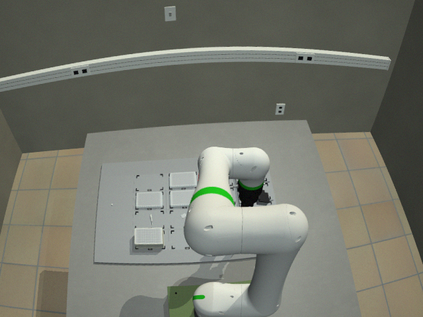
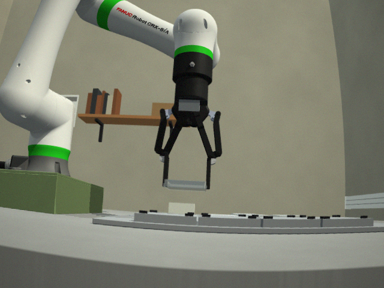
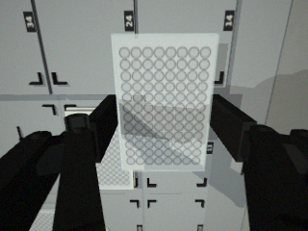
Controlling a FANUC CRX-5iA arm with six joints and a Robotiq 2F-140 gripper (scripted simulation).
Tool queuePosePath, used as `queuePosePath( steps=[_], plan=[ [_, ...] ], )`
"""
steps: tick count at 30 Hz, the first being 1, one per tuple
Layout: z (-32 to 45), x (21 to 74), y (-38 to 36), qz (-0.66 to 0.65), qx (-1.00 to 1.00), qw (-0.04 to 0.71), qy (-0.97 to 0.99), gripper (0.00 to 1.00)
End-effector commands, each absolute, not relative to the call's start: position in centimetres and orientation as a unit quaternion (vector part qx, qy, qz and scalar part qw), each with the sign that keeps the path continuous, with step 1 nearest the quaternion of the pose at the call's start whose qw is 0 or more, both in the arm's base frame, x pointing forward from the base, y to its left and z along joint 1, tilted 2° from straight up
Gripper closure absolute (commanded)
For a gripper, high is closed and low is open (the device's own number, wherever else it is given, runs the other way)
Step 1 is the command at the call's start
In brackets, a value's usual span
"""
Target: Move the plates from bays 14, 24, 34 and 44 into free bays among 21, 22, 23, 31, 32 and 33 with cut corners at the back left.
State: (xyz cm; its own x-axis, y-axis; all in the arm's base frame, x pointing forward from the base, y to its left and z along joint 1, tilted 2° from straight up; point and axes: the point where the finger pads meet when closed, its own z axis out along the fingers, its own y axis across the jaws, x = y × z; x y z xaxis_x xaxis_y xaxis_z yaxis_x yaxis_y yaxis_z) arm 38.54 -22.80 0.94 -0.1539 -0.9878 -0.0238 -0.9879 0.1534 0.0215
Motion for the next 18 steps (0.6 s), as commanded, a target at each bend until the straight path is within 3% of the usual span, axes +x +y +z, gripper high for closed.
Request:
queuePosePath(
  steps=[1,18],
  plan=[
    [1.0,38.9,-22.3,0.015,-0.650,0.002,0.759,0.90],
    [1.1,40.7,-18.7,0.015,-0.650,0.002,0.759,0.90]
  ],
)
